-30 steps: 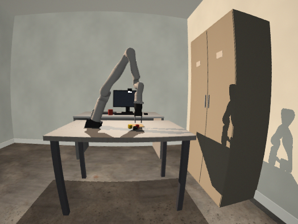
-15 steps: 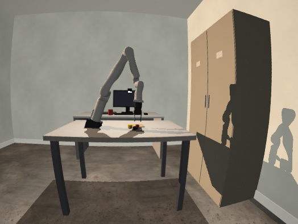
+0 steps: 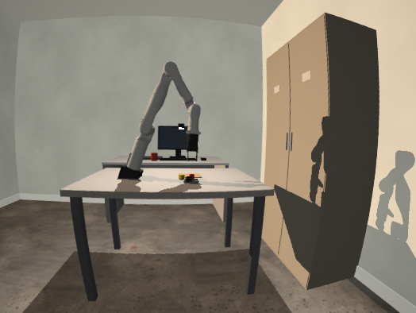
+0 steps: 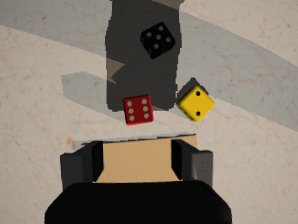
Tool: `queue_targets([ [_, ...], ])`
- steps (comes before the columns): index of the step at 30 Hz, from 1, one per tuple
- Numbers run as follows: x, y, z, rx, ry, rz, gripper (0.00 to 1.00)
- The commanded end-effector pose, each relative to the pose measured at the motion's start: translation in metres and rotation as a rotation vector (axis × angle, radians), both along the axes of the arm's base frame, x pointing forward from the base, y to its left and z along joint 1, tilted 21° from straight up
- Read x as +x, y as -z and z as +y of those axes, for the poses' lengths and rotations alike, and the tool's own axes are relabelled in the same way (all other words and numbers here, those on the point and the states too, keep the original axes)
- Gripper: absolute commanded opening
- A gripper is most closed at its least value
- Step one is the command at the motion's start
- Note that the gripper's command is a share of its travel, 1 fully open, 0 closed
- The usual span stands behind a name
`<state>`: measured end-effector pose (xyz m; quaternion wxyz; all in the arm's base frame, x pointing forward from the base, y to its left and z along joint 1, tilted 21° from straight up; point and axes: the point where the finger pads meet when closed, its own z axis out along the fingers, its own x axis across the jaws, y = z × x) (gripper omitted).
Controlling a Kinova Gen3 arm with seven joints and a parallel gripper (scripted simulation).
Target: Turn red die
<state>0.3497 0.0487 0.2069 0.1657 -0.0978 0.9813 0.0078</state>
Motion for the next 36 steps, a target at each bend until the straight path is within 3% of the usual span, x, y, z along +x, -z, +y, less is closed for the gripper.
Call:
queue_targets([
  [1, 0.001, -0.017, -0.001, 0.001, 0.003, -0.027, 1.0],
  [8, -0.004, -0.03, -0.001, 0.001, 0.003, -0.027, 1.0],
  [22, -0.004, -0.031, -0.002, 0.0, 0.001, -0.027, 1.0],
  [36, -0.006, -0.023, -0.032, -0.046, -0.124, -0.034, 1.0],
])
